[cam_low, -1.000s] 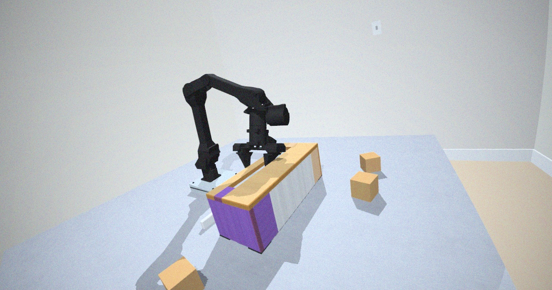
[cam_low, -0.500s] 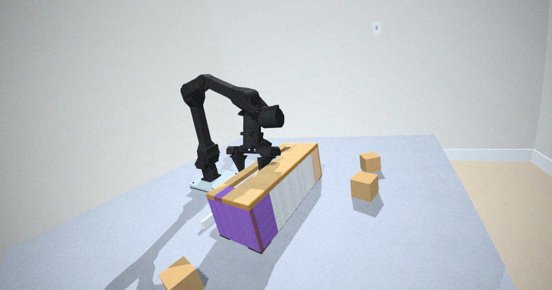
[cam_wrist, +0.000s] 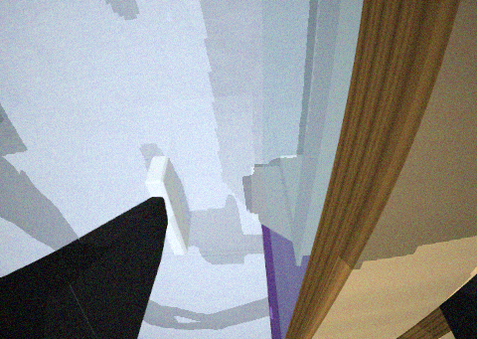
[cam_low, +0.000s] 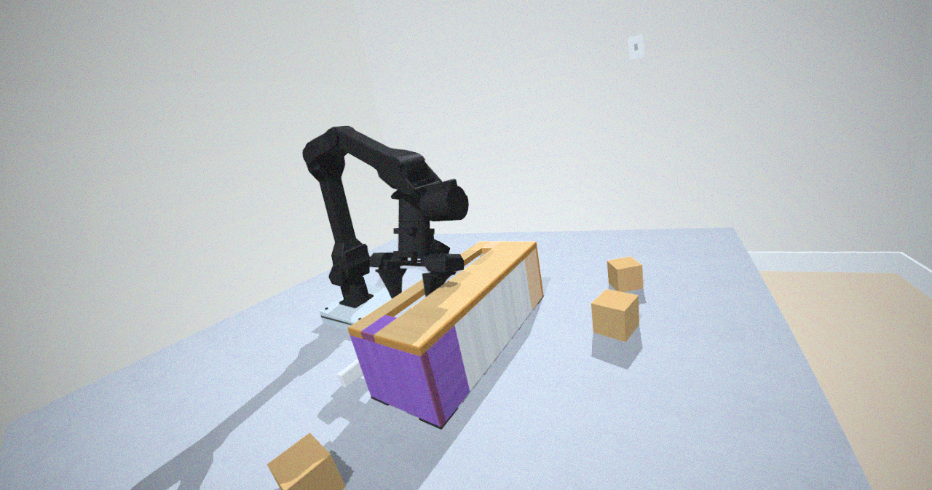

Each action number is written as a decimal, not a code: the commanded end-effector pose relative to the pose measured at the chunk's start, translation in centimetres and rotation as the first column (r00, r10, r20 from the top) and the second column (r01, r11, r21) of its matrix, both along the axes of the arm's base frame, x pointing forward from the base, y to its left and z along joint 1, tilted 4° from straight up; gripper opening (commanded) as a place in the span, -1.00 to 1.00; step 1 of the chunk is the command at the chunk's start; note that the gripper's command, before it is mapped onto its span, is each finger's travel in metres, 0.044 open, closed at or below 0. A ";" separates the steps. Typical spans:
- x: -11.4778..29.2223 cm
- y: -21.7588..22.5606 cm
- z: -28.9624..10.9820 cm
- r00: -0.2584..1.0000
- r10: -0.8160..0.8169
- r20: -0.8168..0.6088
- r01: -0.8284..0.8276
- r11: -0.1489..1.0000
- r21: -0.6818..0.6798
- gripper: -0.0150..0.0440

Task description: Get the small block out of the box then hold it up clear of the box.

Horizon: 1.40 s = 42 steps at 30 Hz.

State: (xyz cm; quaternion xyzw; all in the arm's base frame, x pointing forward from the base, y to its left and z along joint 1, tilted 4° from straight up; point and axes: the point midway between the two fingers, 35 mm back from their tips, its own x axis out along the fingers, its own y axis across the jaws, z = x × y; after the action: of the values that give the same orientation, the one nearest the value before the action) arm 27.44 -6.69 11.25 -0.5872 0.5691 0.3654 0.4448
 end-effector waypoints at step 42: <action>-1.0 -6.7 6.4 1.000 -0.004 0.009 0.004 1.000 -0.012 0.86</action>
State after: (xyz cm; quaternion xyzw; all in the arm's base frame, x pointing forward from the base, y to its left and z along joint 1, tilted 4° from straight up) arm 26.90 -13.53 15.61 -0.5888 0.5711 0.3626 0.4424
